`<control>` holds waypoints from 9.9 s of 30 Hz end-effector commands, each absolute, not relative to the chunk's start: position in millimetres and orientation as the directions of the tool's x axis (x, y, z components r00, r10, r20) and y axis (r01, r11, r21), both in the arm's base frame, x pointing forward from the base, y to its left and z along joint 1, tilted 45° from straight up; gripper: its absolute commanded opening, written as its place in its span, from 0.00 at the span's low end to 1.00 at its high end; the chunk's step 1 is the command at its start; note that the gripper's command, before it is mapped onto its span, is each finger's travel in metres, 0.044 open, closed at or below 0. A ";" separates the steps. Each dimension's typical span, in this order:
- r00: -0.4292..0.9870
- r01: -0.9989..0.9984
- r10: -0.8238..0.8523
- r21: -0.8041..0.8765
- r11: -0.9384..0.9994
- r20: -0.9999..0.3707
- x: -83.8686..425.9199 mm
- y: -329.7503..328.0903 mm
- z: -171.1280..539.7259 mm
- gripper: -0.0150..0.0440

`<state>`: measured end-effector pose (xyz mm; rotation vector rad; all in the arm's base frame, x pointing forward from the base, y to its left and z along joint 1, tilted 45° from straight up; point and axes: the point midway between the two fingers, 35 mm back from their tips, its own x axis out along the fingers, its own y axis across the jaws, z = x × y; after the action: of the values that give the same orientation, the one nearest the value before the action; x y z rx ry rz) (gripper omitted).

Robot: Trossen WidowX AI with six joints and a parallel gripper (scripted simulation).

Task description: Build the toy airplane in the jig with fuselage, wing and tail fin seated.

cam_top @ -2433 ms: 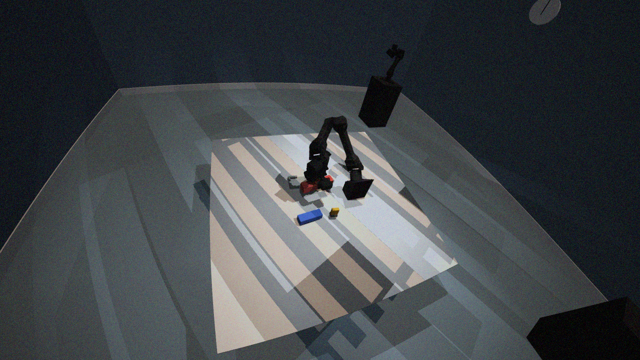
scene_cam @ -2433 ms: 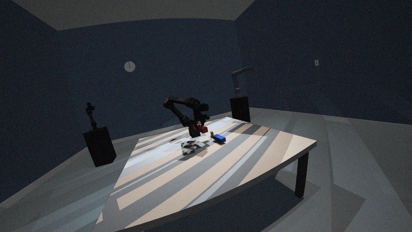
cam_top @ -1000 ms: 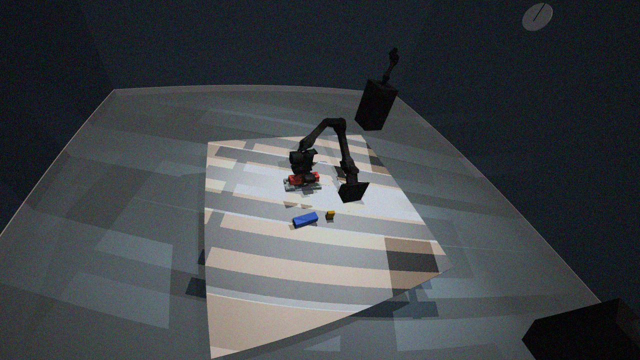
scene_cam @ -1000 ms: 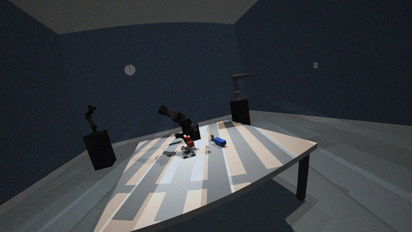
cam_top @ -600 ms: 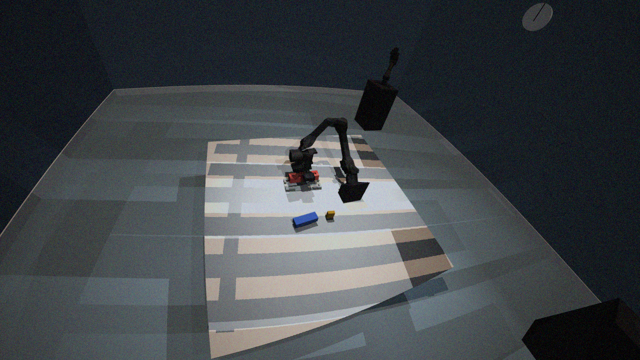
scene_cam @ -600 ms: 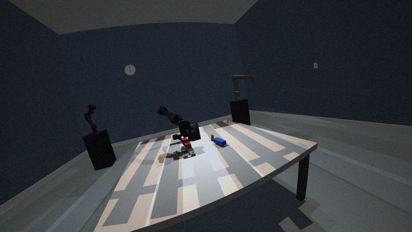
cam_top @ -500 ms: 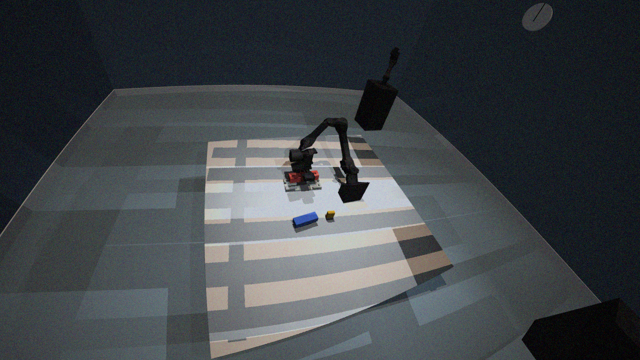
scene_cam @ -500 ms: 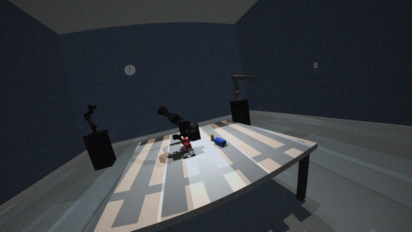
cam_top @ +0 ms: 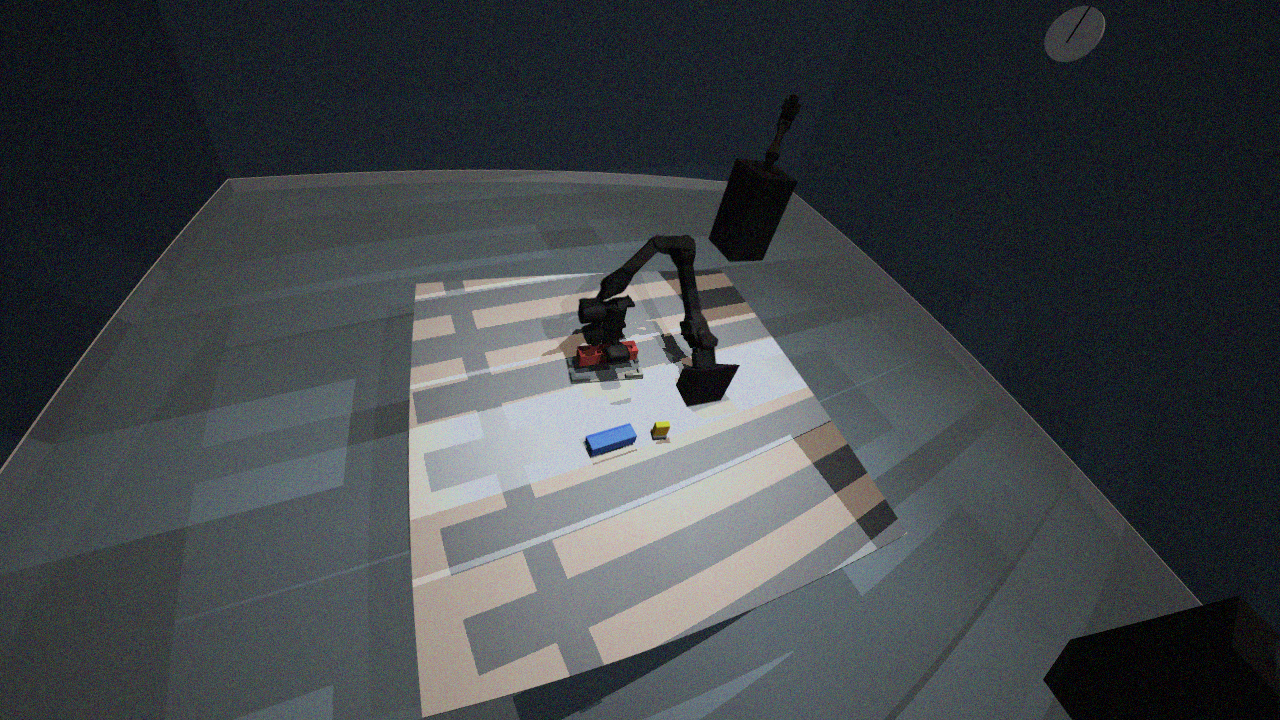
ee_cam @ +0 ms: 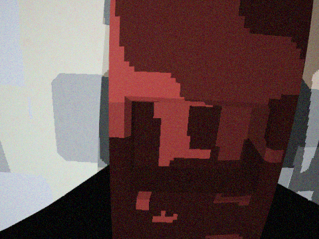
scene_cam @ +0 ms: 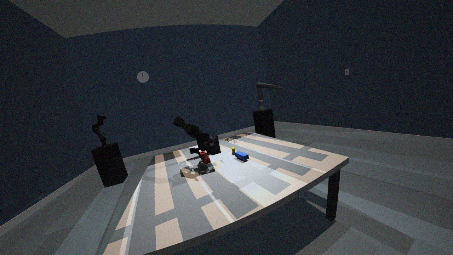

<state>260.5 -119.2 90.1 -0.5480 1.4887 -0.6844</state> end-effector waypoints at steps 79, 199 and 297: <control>-0.039 0.070 -0.707 -0.708 0.702 -0.706 266.8 -69.6 136.7 1.00; -0.037 -0.054 -0.697 -0.695 0.717 -0.717 348.1 70.7 -98.5 0.25; -0.028 -0.912 -0.688 -0.263 0.314 -0.725 323.0 -48.8 88.5 0.25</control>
<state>327.7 -40.4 82.5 -1.3939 1.7735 0.3067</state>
